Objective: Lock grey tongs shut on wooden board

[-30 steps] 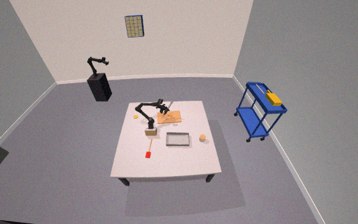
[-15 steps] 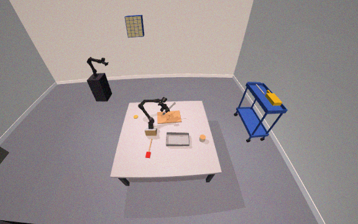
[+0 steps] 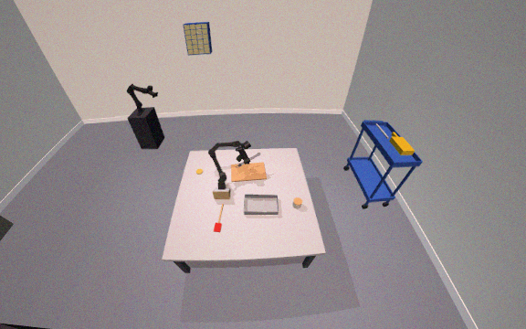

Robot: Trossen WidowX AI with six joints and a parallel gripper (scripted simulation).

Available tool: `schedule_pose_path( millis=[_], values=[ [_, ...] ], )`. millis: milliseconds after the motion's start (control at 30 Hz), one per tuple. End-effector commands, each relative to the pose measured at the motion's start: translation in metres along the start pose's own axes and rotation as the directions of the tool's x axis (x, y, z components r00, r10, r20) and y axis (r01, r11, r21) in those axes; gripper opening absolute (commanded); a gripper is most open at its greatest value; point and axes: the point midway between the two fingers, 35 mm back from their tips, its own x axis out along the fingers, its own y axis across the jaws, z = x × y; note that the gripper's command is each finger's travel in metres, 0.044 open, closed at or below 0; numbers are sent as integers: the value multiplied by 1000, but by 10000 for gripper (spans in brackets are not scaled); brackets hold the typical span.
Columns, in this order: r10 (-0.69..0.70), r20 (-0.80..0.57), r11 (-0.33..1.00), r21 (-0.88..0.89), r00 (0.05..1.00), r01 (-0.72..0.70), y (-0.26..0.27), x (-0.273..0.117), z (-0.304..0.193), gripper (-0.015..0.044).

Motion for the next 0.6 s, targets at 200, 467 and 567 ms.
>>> schedule_pose_path(
  millis=[200, 467, 567],
  values=[
    [-64, 162, 997, 45, 985, 58, -2, -8, -5, -150],
    [-135, 265, 988, 105, 955, 111, -3, -15, -10, -150],
    [-167, 297, 982, 132, 940, 133, -4, -18, -13, -150]
  ],
)
